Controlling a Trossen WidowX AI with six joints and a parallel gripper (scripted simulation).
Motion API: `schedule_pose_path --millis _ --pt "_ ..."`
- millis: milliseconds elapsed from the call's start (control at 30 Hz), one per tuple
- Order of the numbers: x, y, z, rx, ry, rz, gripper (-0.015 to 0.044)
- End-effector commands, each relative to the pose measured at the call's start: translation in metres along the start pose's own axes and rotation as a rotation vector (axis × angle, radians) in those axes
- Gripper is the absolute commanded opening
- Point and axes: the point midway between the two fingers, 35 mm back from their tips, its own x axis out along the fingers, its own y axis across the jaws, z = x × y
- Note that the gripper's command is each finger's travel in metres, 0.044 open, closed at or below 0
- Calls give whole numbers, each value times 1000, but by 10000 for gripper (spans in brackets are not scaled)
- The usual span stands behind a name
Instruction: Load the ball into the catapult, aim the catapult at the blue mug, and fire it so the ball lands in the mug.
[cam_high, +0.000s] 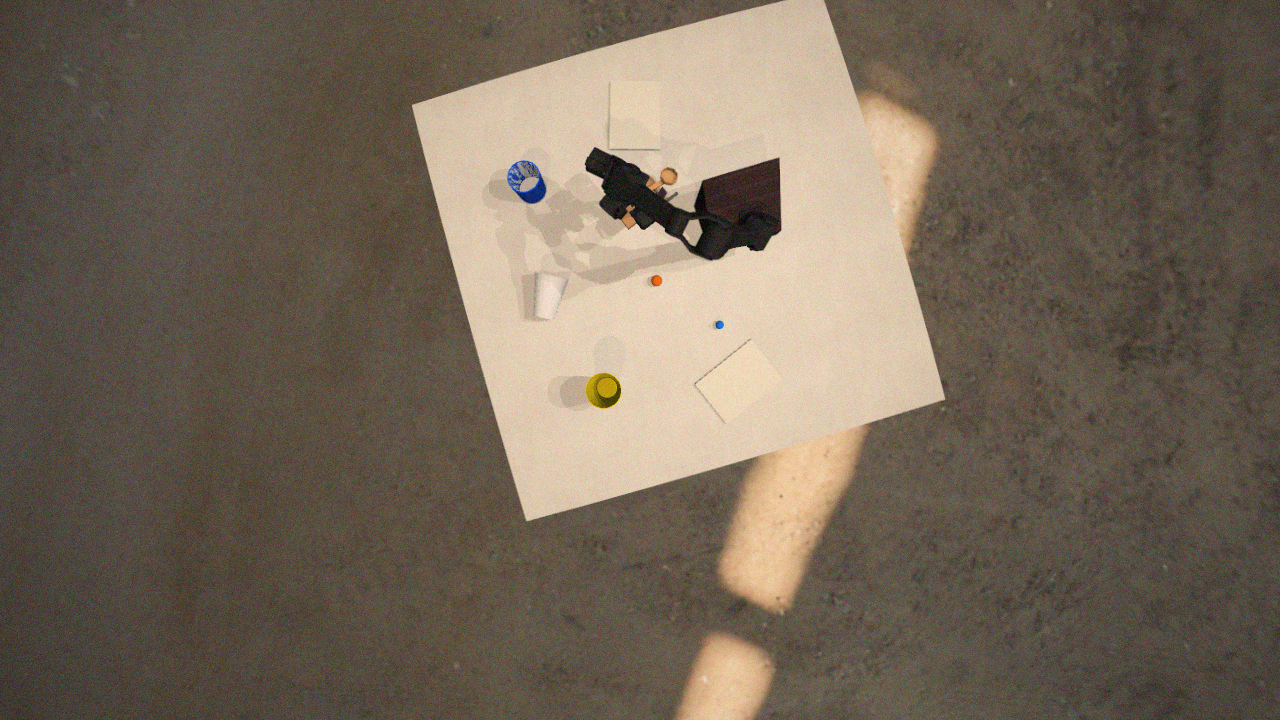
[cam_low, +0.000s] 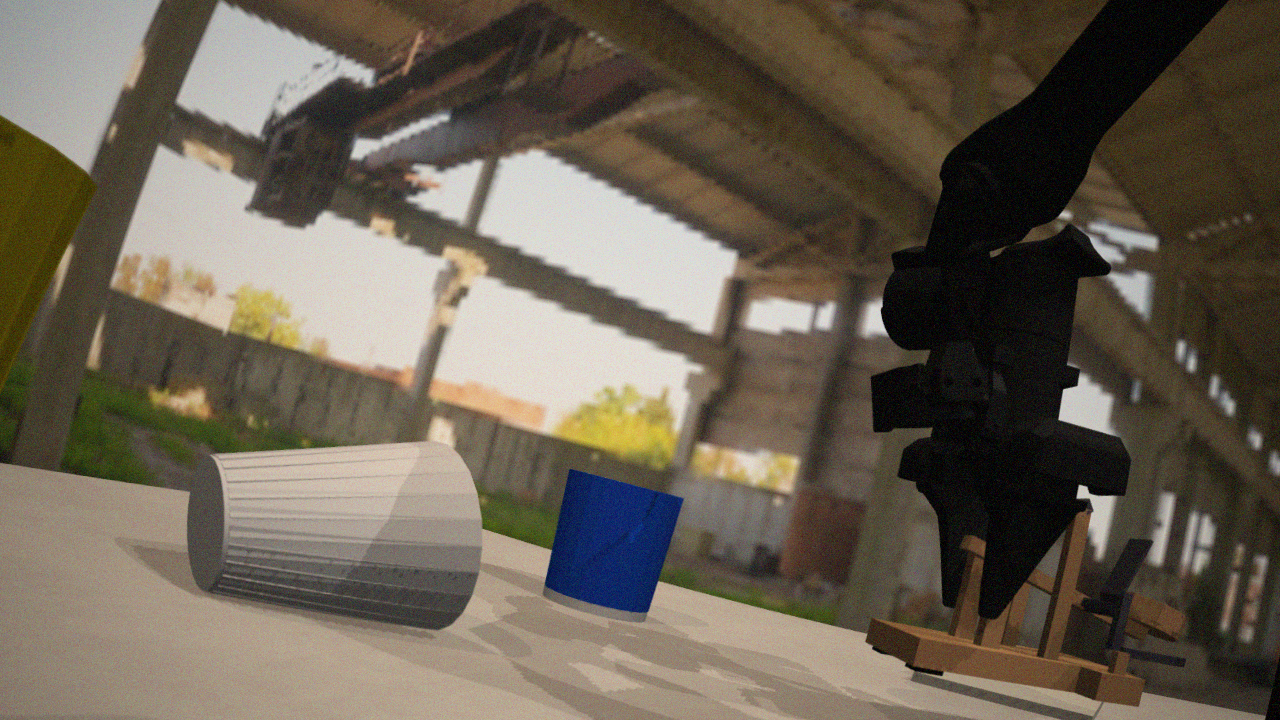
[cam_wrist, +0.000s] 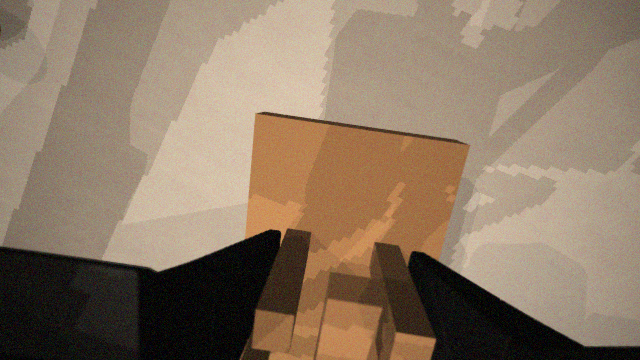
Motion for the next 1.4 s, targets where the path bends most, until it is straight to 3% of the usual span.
schedule_pose_path --millis 0,800,1367 --pt "-11 0 1 13 -1 -12 0" --pt "-9 -18 -2 803 -11 -10 0" --pt "7 -22 -4 825 -11 -10 0"
